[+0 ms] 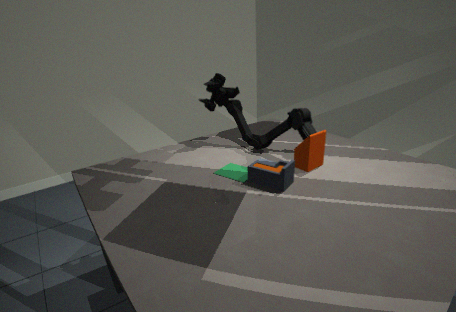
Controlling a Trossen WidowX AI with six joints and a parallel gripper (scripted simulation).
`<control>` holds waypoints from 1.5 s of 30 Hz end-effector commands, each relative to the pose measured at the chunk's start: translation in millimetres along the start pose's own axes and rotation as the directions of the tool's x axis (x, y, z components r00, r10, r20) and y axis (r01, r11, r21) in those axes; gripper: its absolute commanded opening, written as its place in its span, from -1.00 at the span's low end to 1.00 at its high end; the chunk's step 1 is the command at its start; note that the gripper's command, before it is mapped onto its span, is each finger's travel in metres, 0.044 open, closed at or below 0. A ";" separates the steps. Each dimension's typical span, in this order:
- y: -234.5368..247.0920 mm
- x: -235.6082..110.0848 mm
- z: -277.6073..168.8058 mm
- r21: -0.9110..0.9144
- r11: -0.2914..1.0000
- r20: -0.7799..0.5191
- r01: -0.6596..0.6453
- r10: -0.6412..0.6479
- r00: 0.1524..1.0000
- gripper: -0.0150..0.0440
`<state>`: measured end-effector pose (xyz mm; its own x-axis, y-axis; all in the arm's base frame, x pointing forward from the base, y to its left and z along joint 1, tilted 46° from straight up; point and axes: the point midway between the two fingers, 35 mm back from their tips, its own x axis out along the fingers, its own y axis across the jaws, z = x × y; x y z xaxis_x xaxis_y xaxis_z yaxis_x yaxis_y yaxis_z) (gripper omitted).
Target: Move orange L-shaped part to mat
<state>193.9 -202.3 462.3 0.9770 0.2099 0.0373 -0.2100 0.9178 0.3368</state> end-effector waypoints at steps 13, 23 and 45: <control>107.9 -11.9 18.0 -0.177 0.982 0.122 -0.060 0.083 0.989 0.12; 172.5 -12.4 9.7 -0.297 0.948 0.138 -0.115 0.161 0.977 0.12; 350.7 78.5 -191.7 -0.746 0.638 -0.225 -0.192 0.030 0.974 0.12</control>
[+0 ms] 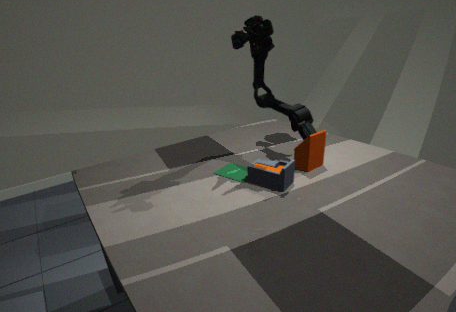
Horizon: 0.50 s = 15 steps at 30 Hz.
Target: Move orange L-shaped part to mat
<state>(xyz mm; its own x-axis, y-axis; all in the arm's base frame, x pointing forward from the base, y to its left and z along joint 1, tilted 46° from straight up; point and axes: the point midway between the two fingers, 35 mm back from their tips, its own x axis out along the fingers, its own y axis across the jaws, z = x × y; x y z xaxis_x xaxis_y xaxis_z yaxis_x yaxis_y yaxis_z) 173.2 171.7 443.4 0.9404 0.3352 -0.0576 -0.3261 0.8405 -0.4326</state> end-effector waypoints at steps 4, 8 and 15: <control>71.7 61.2 -69.8 -0.119 0.991 -0.275 -0.060 0.025 0.961 0.12; 100.7 90.5 -129.8 -0.158 0.983 -0.468 -0.090 0.005 0.884 0.12; 123.8 111.3 -254.7 -0.199 0.974 -0.784 -0.104 -0.095 0.613 0.12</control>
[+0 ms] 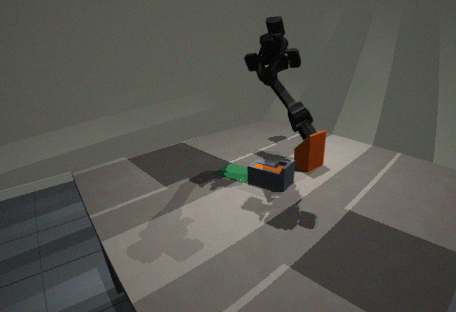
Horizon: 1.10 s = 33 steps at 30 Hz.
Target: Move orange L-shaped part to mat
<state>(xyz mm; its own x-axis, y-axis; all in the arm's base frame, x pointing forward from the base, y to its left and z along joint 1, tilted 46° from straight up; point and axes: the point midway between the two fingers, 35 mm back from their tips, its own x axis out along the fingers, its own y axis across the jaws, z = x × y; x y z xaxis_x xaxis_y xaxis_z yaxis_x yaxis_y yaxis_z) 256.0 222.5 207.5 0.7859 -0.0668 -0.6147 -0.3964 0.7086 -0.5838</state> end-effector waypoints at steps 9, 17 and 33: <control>39.2 103.2 -183.7 -0.020 0.995 -0.754 0.102 -0.082 0.652 0.12; 39.7 103.8 -223.7 -0.042 0.988 -0.861 0.147 -0.110 0.497 0.12; 30.7 141.4 -289.1 -0.044 0.988 -0.861 0.148 -0.113 0.496 0.12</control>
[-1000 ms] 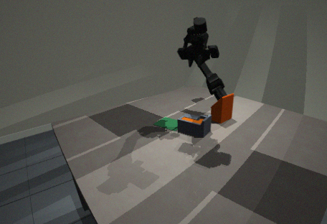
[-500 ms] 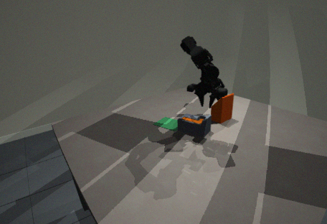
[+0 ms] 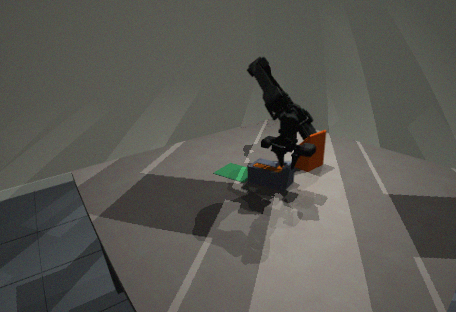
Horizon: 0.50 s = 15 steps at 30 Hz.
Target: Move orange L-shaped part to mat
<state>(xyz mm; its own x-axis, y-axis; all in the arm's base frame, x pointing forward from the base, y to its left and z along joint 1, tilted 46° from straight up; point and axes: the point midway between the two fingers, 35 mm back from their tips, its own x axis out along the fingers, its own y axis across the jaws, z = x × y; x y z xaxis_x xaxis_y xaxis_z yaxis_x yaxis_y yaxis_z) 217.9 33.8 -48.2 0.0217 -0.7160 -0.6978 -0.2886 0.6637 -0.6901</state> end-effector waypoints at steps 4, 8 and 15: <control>0.4 8.8 0.3 -0.008 1.000 0.004 0.004 -0.004 1.000 0.12; 0.3 15.2 0.5 -0.008 1.000 0.004 0.004 -0.004 1.000 0.12; 0.2 26.3 0.4 -0.008 1.000 0.004 0.004 -0.004 1.000 0.12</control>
<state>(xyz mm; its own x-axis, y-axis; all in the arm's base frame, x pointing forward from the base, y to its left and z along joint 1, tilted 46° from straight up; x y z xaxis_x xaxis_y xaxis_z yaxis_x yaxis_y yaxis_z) 219.6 22.2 -63.6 0.0286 -0.7081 -0.7056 -0.2900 0.6696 -0.6837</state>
